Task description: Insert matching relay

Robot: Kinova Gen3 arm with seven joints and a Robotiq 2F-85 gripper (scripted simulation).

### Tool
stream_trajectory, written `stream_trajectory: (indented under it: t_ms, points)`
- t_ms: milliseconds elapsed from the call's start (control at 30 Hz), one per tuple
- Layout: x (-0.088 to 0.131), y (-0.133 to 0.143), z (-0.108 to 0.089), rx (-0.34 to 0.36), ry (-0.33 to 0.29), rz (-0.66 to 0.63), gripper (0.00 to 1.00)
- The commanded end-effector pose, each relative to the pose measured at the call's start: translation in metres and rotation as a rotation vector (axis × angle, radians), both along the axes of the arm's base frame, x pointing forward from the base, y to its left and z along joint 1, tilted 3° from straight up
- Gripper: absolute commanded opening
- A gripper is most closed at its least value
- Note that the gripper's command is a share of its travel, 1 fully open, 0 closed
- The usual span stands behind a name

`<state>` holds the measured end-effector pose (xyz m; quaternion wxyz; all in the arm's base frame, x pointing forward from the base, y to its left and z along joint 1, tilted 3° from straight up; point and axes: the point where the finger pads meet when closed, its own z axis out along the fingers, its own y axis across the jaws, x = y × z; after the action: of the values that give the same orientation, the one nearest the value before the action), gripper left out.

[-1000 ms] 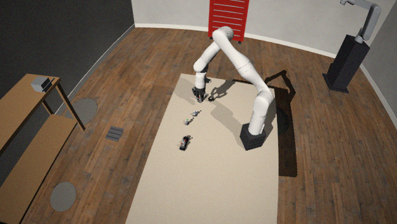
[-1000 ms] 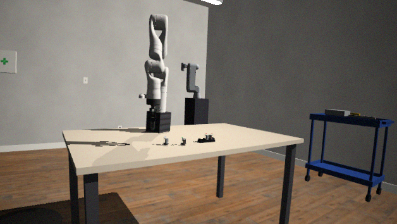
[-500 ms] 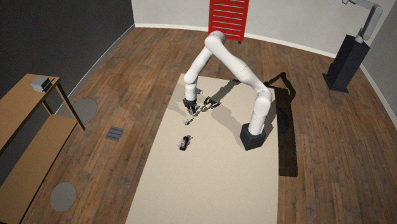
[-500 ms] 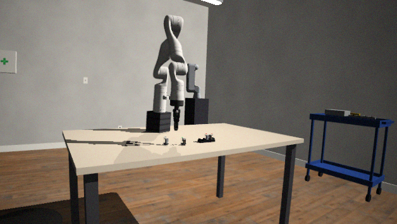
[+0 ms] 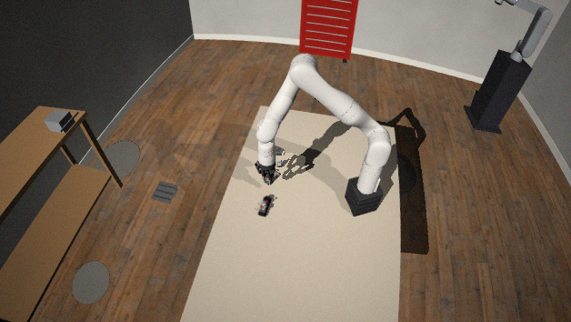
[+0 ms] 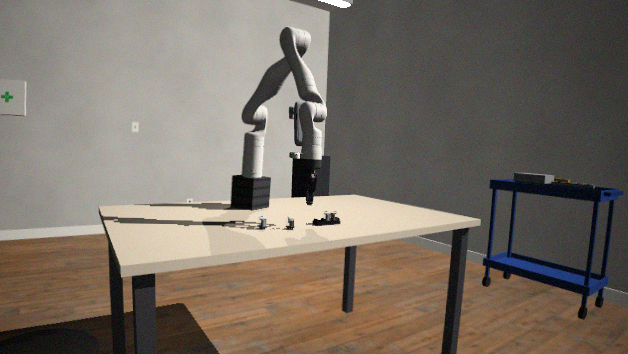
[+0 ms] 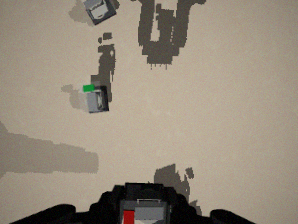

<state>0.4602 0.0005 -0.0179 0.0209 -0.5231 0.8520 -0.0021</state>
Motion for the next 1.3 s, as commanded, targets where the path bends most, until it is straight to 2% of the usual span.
stream_trajectory:
  t_ms: [0,167,667,733,967,1267]
  points:
    - [0.0,0.033,0.002,-0.002,-0.003,0.036,0.0]
    - [-0.003,0.052,0.002,-0.002,-0.004,0.036,0.0]
    - [-0.003,0.053,0.002,-0.002,-0.004,0.038,0.0]
    - [-0.003,0.054,0.002,-0.003,-0.005,0.07,0.0]
    - [-0.002,0.054,0.002,-0.015,-0.01,0.341,0.0]
    - [-0.002,0.054,0.001,-0.015,-0.01,0.352,0.0]
